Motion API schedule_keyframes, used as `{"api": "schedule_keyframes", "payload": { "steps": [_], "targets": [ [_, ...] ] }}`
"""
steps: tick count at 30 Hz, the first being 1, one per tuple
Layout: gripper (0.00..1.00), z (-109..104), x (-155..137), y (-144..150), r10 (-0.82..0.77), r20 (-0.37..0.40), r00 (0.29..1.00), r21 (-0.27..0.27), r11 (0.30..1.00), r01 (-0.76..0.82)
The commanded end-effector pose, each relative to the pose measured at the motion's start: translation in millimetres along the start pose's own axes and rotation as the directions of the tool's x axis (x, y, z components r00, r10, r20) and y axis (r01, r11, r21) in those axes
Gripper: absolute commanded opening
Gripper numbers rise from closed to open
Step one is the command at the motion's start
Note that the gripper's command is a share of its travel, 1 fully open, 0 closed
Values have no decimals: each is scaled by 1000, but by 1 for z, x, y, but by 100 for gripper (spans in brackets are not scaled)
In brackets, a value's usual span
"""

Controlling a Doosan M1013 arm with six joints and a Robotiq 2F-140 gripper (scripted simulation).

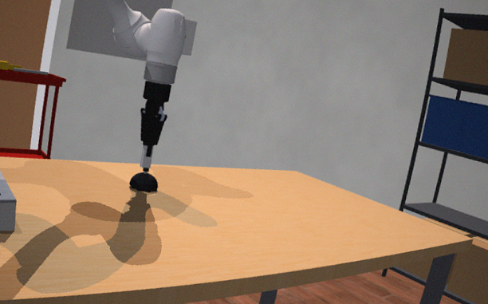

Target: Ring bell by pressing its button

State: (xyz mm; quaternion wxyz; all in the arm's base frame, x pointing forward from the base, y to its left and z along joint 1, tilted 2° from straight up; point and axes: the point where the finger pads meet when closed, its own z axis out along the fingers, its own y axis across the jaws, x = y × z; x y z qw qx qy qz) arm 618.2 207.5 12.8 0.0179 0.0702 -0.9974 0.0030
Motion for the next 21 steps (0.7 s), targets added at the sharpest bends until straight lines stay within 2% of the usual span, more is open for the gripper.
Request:
{"api": "schedule_keyframes", "payload": {
  "steps": [1,21],
  "targets": [
    [0,1,0,0,0,-1,1000,0,1000,0],
    [0,-3,0,0,0,-1,1000,0,1000,0]
  ]
}}
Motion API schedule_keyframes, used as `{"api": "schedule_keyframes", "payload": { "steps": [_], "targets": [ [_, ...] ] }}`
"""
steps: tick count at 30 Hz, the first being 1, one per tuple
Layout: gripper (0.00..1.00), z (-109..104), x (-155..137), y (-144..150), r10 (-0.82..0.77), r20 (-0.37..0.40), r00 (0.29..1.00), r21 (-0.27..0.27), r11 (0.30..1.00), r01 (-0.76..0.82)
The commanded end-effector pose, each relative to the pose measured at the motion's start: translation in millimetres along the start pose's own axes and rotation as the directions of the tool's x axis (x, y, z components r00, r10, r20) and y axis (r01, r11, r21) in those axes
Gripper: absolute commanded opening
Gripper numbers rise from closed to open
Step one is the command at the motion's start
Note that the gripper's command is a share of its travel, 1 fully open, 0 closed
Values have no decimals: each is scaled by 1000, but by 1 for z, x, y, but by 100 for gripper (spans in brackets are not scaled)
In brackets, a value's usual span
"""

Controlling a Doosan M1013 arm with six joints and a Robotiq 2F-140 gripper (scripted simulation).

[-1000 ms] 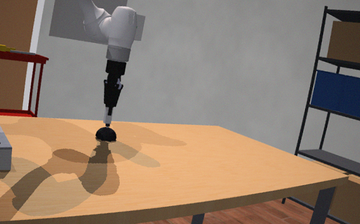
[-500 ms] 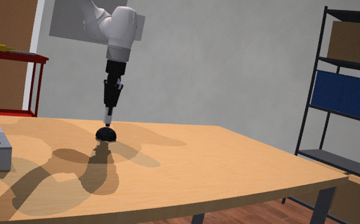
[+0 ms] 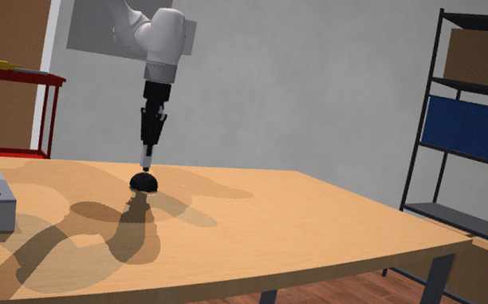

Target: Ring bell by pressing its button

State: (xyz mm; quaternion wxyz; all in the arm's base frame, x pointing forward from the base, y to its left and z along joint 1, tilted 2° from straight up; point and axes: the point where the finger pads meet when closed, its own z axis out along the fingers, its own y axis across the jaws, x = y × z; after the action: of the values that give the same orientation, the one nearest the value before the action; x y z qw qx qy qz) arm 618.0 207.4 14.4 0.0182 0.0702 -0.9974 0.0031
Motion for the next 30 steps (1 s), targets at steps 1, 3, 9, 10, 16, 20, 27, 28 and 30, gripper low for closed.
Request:
{"api": "schedule_keyframes", "payload": {
  "steps": [1,3,9,10,16,20,27,28,30],
  "targets": [
    [0,-3,0,0,0,0,1000,0,1000,0],
    [0,-3,0,0,0,0,1000,0,1000,0],
    [0,-14,0,0,0,0,1000,0,1000,0],
    [0,-16,0,0,0,0,1000,0,1000,0],
    [0,-33,0,0,0,0,1000,0,1000,0],
    [0,-39,0,0,0,0,1000,0,1000,0],
    [0,-57,0,0,0,0,1000,0,1000,0],
    [0,-59,0,0,0,0,1000,0,1000,0],
    [0,-62,0,0,0,0,1000,0,1000,0]
  ]
}}
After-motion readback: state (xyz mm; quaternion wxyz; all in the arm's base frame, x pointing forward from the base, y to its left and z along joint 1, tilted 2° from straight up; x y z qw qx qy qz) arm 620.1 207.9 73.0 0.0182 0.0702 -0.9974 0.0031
